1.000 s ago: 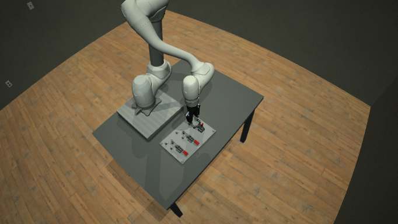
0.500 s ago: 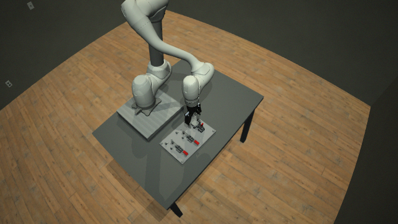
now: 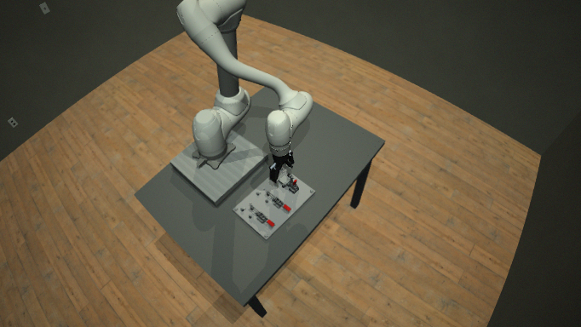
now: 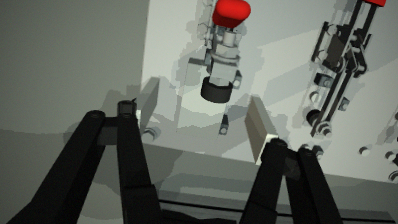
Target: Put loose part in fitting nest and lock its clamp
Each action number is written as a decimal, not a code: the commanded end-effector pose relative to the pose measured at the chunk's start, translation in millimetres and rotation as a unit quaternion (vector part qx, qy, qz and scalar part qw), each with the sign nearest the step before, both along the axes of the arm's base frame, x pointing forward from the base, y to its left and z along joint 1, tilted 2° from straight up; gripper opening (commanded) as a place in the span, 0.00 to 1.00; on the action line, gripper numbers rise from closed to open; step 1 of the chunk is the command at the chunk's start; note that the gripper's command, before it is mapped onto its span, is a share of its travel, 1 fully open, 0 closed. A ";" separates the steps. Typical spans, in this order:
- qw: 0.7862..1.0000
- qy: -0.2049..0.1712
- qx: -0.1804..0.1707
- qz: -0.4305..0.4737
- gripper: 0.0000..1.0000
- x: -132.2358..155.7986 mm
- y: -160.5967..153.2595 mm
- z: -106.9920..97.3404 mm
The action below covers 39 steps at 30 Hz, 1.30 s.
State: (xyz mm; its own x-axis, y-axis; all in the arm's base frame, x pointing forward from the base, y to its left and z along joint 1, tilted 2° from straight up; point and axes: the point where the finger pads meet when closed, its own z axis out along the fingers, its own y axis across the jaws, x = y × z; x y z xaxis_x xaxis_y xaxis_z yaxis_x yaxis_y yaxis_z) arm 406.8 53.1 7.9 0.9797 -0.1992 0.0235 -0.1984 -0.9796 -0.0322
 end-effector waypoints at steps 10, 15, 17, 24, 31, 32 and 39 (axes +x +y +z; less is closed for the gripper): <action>1.000 0.000 0.000 0.000 0.62 0.0 0.0 0.5; 1.000 0.000 0.000 0.000 0.62 -0.1 0.0 3.2; 1.000 0.000 0.000 0.000 0.62 -0.2 -0.1 6.8; 1.000 0.000 0.000 0.000 0.62 -0.8 -0.7 28.6; 1.000 0.000 0.000 0.000 0.62 -1.4 -1.2 46.4; 1.000 0.000 0.000 0.000 0.62 -1.5 -1.3 49.4; 1.000 0.000 0.000 0.000 0.62 -1.8 -1.6 59.8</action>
